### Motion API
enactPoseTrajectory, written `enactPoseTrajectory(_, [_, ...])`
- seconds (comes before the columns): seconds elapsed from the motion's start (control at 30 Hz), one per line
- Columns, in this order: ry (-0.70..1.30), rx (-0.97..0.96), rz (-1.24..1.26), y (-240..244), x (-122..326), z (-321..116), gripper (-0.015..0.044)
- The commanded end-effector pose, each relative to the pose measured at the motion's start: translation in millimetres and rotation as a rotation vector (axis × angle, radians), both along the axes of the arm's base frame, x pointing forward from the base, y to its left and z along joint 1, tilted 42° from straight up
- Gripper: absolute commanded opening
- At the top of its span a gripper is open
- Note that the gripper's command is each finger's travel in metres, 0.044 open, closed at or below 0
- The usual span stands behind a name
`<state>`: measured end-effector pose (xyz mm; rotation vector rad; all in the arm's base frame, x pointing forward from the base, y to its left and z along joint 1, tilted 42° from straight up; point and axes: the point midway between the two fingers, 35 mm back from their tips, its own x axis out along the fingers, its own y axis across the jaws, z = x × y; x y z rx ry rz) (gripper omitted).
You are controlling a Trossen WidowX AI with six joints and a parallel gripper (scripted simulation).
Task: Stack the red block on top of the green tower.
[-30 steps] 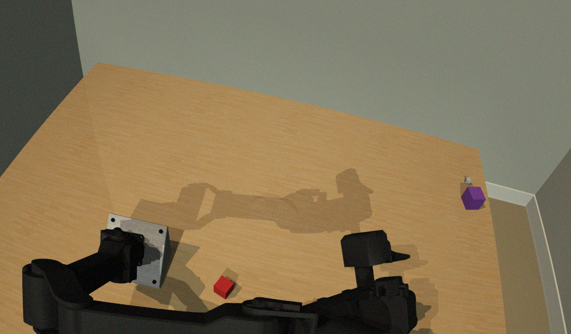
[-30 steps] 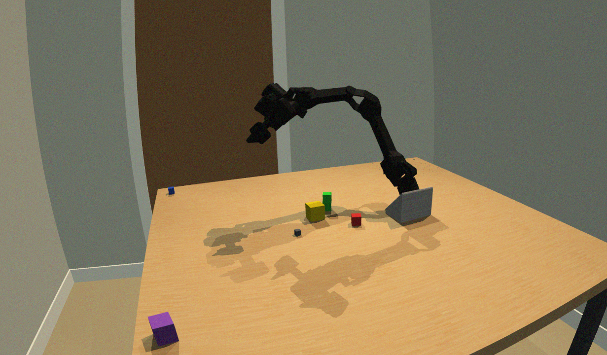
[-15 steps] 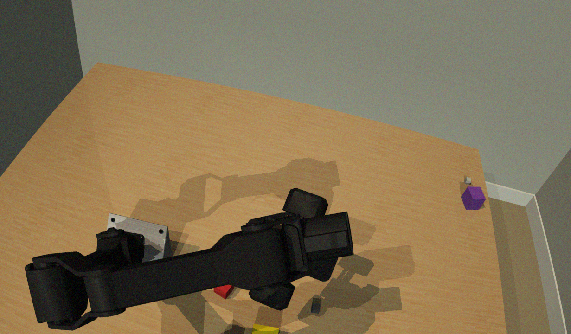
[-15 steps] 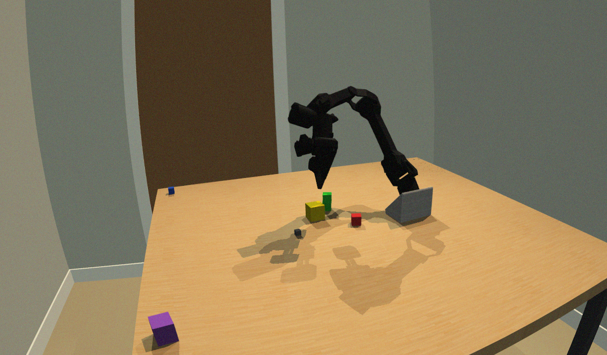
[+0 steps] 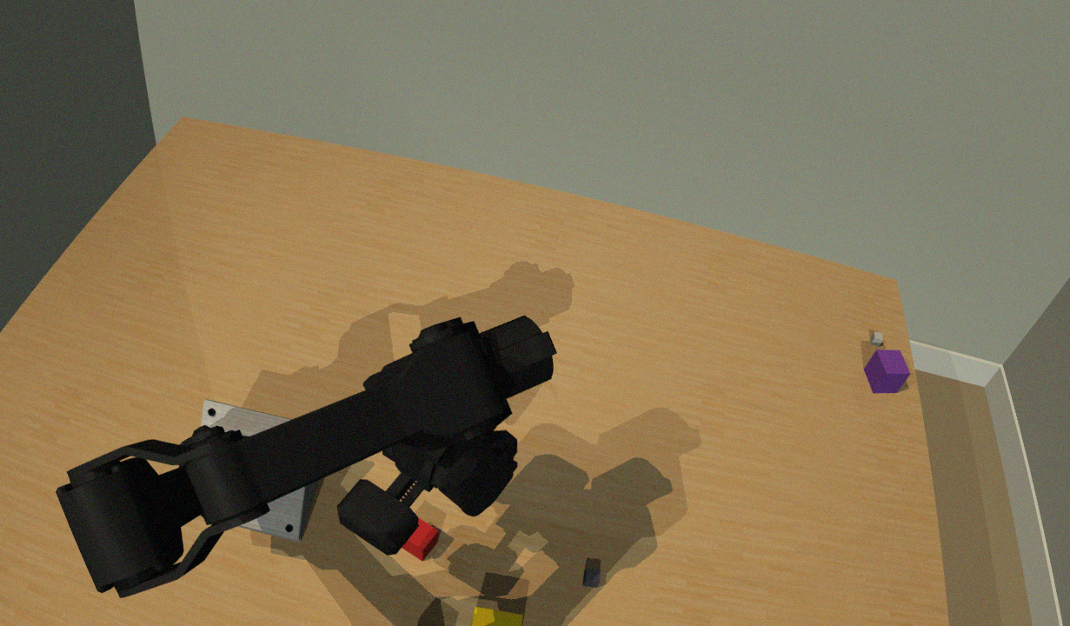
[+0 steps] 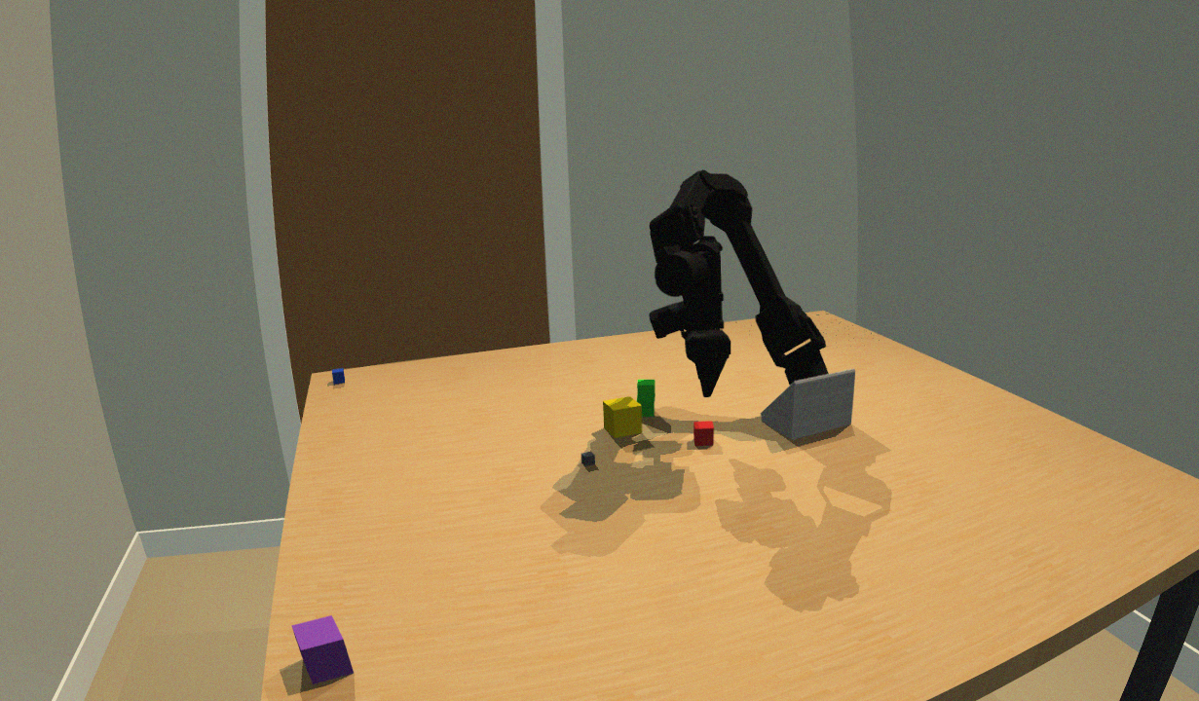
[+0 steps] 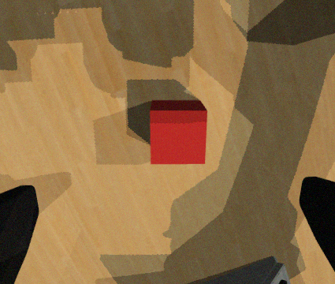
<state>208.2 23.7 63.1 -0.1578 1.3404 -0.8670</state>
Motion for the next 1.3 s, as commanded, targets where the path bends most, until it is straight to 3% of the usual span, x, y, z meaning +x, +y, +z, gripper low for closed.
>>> enactPoseTrajectory(0.0, [0.005,-0.044,-0.01,-4.1,-5.1,-0.5,0.044])
enactPoseTrajectory(1.27, [0.003,-0.046,-0.009,-48.8,-4.1,-51.0,0.044])
